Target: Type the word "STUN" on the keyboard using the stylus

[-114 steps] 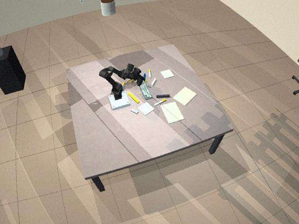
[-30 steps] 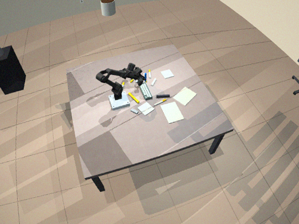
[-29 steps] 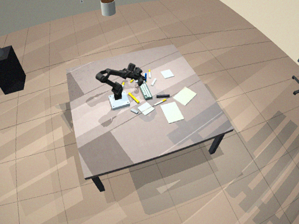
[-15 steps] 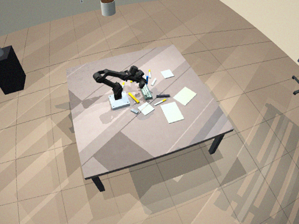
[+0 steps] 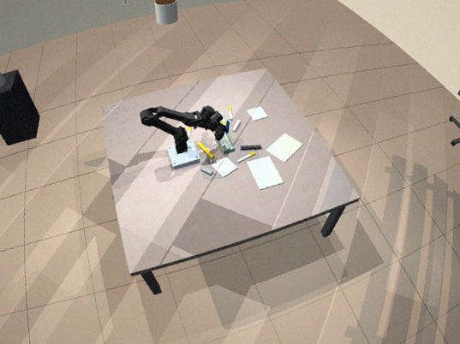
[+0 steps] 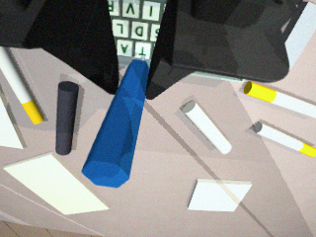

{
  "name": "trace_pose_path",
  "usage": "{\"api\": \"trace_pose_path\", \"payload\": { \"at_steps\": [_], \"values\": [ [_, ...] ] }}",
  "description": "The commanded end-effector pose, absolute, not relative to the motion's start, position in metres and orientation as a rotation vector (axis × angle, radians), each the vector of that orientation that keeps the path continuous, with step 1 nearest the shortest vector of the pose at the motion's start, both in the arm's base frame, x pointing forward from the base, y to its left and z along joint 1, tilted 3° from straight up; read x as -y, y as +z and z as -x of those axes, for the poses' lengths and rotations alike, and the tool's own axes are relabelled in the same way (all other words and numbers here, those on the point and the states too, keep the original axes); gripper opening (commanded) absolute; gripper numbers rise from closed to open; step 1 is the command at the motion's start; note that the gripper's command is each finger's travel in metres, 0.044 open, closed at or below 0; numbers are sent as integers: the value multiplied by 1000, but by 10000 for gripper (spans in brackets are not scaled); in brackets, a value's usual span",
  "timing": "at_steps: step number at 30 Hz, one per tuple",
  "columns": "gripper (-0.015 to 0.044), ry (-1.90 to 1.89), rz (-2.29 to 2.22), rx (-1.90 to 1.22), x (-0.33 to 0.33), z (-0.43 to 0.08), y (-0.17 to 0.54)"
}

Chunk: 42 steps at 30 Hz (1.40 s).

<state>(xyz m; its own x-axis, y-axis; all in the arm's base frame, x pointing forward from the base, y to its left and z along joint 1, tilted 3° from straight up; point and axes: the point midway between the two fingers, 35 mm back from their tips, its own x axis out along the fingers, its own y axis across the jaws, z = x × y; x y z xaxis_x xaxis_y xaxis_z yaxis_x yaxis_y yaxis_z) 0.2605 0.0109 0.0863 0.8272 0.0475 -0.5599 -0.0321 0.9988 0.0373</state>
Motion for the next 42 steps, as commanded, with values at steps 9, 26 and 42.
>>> {"api": "trace_pose_path", "payload": {
  "at_steps": [9,26,42],
  "values": [
    [0,48,-22,-574,15,-253,89],
    [0,46,-13,-540,35,-244,83],
    [81,46,-13,-540,36,-244,70]
  ]
}}
